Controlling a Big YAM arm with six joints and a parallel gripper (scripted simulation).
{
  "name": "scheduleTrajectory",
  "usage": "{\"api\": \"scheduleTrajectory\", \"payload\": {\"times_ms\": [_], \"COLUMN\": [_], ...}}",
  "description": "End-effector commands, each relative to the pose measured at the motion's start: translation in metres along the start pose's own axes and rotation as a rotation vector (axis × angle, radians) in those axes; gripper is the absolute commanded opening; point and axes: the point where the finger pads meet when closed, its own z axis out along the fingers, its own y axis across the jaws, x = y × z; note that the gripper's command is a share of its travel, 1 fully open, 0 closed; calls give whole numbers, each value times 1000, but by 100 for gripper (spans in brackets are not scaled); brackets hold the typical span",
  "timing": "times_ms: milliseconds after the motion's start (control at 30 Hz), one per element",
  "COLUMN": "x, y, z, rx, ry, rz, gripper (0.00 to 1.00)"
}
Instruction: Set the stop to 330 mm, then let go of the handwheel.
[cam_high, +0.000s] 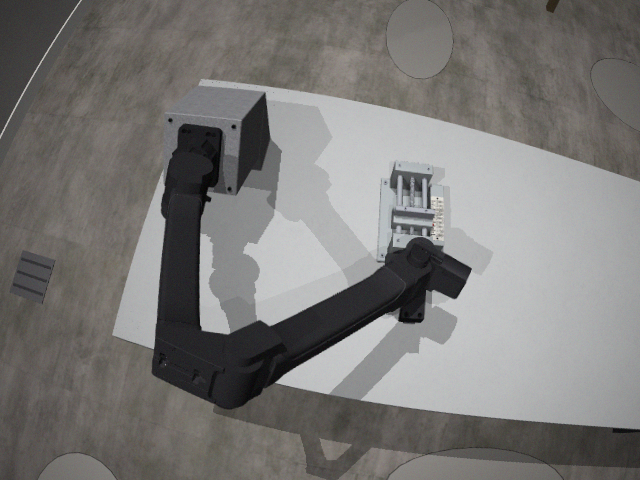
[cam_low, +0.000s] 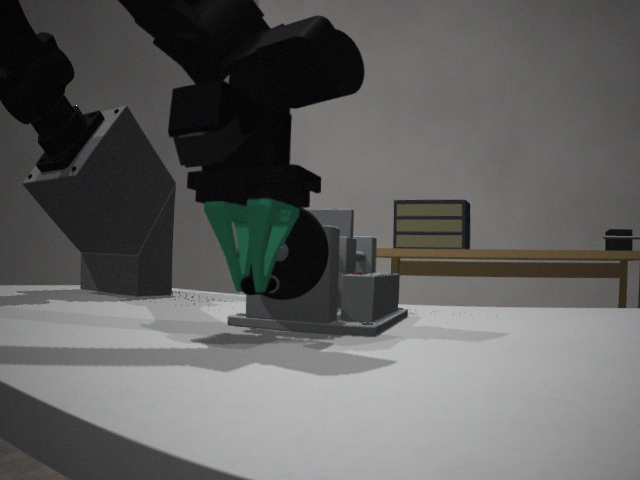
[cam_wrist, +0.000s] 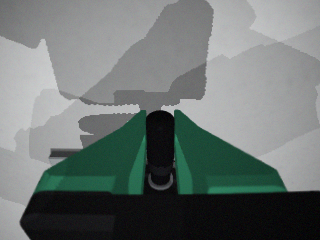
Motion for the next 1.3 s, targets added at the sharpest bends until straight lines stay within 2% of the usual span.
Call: {"api": "scheduleTrajectory", "payload": {"times_ms": [0,367,667,833,1133,1267], "x": [0,-1,9,3,8,9], "y": [8,19,41,41,51,52], "z": [12,13,-7,-1,-13,-16], "rx": [19,19,-15,-9,-27,-20], "ry": [6,6,4,2,0,3], "rz": [16,17,-6,12,8,-2], "gripper": [6,6,6,6,6,6]}}
